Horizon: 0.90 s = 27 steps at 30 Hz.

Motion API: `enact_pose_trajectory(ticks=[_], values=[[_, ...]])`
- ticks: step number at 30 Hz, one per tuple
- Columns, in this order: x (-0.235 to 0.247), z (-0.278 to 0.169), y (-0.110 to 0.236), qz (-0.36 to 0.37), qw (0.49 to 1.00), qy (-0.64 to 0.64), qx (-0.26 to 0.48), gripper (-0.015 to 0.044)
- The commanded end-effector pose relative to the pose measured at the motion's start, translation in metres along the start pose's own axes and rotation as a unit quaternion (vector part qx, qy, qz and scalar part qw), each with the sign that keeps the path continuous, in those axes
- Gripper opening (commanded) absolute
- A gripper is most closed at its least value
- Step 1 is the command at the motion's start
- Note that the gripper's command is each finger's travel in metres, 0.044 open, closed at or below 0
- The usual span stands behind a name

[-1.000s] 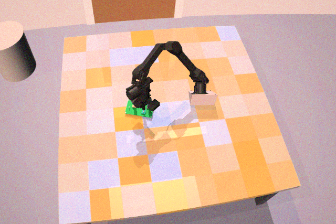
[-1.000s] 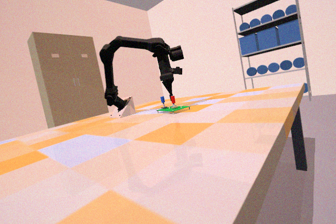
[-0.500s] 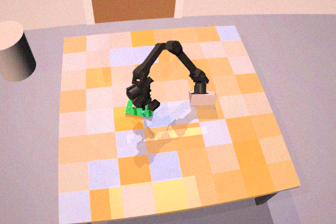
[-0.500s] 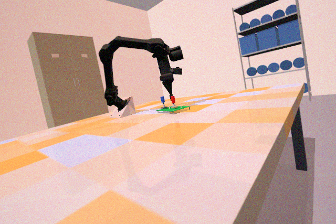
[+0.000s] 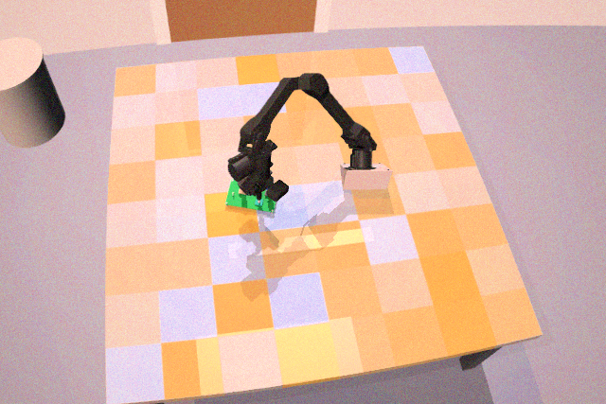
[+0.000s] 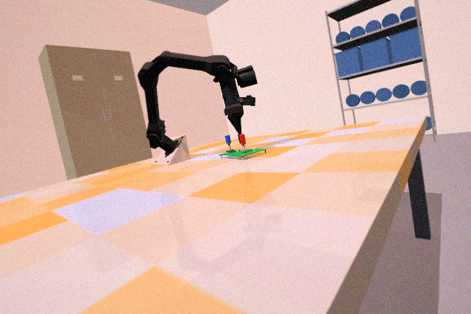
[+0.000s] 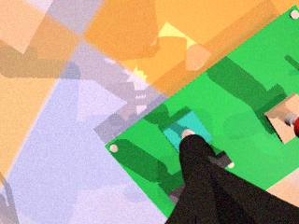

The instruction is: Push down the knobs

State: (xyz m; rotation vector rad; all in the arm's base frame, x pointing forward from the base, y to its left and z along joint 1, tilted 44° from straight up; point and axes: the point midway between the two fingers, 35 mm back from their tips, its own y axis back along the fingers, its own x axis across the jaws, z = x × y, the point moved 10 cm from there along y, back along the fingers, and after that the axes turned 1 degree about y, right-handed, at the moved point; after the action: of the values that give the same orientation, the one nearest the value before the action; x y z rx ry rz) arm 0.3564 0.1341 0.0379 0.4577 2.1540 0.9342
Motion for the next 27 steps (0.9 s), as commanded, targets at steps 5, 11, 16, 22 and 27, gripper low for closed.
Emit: enact_pose_trajectory(ticks=[5,11,16,22,27], values=[[-0.0041,0.0029,-0.0300,0.003,1.000,-0.007,0.019,0.0000],[-0.0041,0.0028,-0.0319,0.003,1.000,-0.007,0.019,0.0000],[-0.0041,0.0028,-0.0326,0.003,1.000,-0.007,0.019,0.0000],[-0.0041,0.0027,-0.0360,0.002,1.000,-0.007,0.019,0.0000],[-0.0041,0.0027,-0.0360,0.002,1.000,-0.007,0.019,0.0000]])
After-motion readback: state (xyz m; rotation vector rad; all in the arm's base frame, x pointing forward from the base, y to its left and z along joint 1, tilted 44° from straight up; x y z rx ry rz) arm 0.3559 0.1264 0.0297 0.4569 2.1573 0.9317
